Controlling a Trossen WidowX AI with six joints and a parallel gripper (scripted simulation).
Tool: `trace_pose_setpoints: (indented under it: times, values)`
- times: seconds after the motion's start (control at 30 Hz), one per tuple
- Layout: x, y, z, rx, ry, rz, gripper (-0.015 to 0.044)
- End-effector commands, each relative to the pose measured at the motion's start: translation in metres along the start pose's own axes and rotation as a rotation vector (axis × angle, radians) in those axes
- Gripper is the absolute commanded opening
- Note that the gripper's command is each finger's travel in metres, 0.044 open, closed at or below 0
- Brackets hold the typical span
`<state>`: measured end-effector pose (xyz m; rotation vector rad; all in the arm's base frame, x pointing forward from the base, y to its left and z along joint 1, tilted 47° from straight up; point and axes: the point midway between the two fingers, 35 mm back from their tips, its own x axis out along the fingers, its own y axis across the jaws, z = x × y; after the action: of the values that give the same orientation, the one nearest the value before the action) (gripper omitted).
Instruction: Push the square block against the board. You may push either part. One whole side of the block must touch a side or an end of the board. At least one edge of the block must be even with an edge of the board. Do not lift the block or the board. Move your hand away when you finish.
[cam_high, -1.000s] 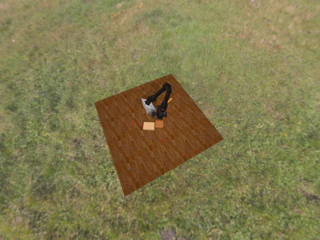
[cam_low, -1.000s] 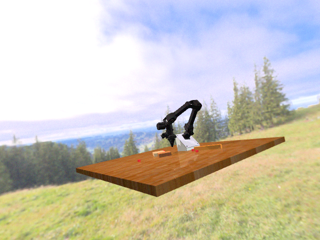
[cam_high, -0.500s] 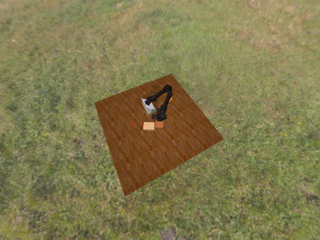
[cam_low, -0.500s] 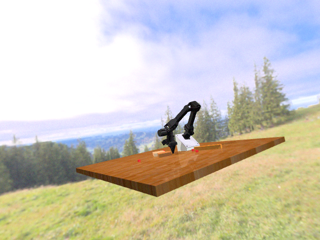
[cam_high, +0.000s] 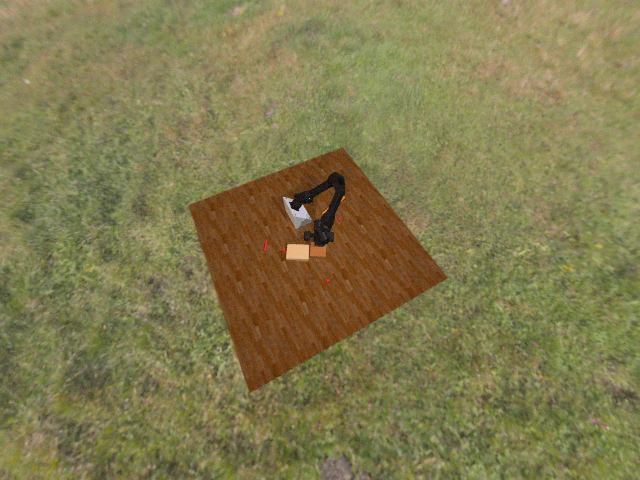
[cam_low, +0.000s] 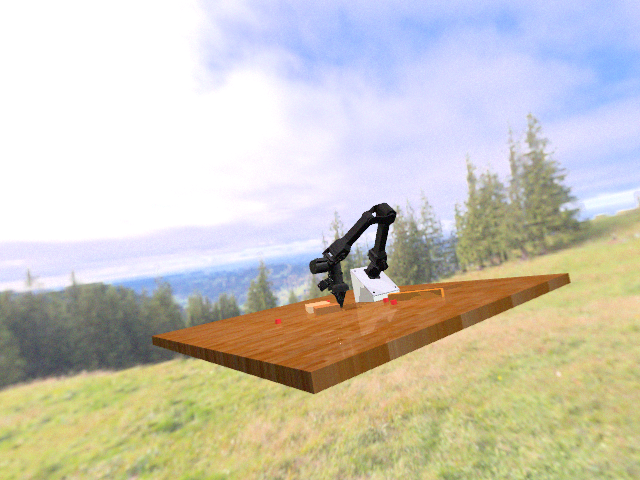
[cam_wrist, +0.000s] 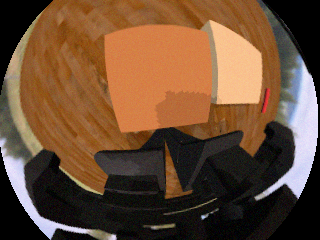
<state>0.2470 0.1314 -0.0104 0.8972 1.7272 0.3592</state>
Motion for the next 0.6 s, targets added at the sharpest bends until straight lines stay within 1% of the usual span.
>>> trace_pose_setpoints:
  times: [0.0, 0.37, 0.57]
  values:
    - [0.001, 0.0, 0.006, -0.008, 0.0, -0.002, 0.0]
    - [0.002, -0.001, 0.024, -0.008, -0.001, -0.002, 0.0]
    - [0.002, 0.0, 0.019, -0.008, -0.001, -0.002, 0.0]
